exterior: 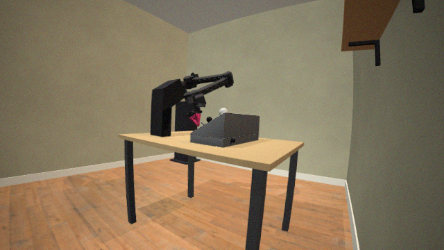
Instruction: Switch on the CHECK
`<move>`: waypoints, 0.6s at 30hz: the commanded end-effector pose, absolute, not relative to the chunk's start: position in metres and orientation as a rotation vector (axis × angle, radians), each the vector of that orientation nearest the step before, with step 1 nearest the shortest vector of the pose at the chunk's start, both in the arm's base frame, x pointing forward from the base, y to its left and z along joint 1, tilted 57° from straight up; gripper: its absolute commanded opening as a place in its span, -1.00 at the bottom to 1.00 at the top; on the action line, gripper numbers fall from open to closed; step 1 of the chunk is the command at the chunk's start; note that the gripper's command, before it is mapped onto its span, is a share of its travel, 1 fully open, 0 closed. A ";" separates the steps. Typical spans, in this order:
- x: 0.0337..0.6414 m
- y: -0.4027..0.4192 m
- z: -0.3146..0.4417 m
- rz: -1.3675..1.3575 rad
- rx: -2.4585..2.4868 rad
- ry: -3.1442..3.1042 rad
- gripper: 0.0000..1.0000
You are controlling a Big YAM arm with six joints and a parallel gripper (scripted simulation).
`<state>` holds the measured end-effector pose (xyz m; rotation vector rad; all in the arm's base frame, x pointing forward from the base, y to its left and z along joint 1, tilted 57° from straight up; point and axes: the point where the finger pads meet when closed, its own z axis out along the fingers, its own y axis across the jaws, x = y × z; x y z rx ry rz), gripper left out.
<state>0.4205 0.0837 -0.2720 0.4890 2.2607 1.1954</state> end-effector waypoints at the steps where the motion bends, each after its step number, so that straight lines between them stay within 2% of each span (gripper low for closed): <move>1: 0.423 0.079 -0.273 1.190 0.505 2.254 -1.00; 18: 0.438 0.065 -0.263 1.173 0.498 2.234 -1.00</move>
